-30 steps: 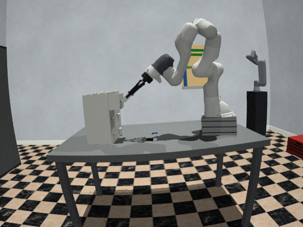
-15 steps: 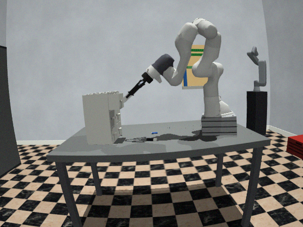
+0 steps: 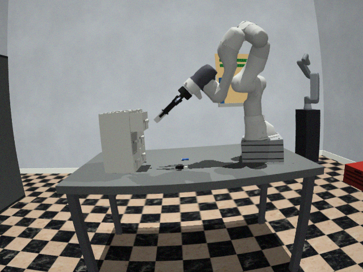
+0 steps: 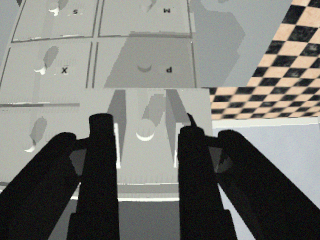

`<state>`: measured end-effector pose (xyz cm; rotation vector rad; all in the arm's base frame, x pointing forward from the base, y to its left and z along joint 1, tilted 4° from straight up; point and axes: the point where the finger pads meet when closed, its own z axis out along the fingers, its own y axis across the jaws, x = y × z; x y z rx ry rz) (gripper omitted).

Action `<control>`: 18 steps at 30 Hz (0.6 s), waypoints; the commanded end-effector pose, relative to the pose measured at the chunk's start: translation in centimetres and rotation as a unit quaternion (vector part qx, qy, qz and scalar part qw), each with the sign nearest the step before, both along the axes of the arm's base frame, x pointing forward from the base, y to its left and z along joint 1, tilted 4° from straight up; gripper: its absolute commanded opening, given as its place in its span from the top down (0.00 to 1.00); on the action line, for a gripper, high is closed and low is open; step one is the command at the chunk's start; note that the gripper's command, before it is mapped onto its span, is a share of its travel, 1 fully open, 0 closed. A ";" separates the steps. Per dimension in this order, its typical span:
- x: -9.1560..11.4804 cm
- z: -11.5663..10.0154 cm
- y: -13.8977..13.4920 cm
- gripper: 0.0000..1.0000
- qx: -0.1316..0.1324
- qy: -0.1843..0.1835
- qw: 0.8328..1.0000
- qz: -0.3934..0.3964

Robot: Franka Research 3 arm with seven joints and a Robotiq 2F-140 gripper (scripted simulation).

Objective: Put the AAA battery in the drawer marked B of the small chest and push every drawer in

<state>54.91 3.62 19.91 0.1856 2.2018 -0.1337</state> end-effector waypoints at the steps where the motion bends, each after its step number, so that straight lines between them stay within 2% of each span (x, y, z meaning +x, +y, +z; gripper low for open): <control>1: -0.5 0.3 0.0 0.80 0.006 -0.004 1.000 -0.005; 8: -0.6 0.5 0.1 0.80 0.006 -0.004 1.000 -0.005; 18: -1.7 2.0 0.3 0.80 0.006 -0.004 1.000 -0.005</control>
